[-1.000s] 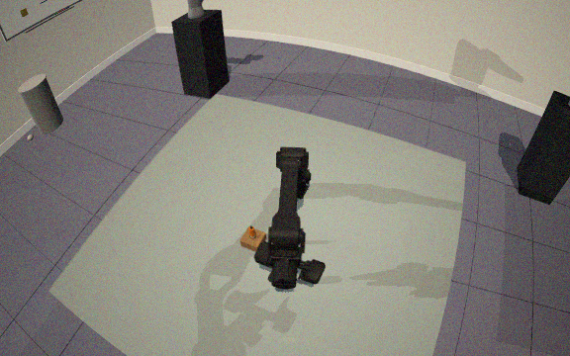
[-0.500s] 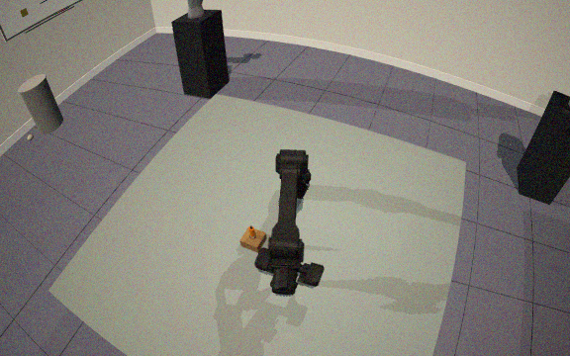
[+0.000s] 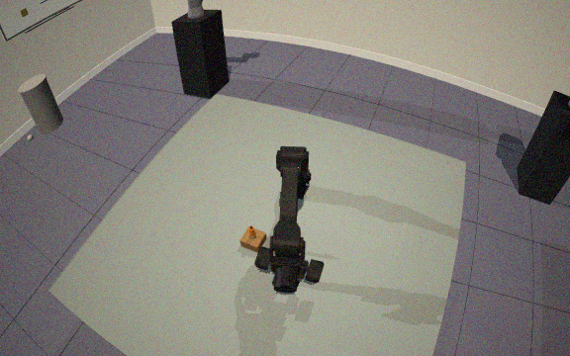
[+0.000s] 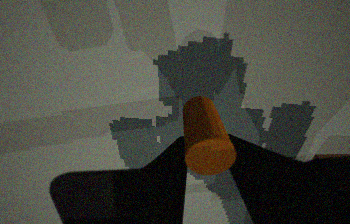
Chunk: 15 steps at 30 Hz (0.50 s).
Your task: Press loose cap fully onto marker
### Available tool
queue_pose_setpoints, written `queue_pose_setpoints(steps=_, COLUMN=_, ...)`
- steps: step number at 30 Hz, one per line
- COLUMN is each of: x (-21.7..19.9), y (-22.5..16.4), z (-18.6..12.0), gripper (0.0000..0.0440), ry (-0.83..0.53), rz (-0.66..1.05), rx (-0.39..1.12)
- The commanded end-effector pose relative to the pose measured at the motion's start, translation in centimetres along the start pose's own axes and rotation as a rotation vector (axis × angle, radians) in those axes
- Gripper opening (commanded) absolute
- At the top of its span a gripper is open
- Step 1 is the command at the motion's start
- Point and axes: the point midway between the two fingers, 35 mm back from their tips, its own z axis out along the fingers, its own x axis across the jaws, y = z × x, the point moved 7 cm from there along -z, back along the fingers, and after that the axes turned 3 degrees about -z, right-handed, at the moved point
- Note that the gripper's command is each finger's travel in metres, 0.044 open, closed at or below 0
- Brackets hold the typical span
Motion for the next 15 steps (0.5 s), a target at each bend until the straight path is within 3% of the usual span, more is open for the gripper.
queue_pose_setpoints(steps=1, x=-0.4, y=-0.7, z=-1.1, gripper=0.0041, ry=-0.011, rz=-0.011, rx=-0.009)
queue_pose_setpoints(steps=15, x=-4.3, y=-3.5, z=-5.9, gripper=0.0028, ry=-0.001, rz=0.002, rx=-0.041)
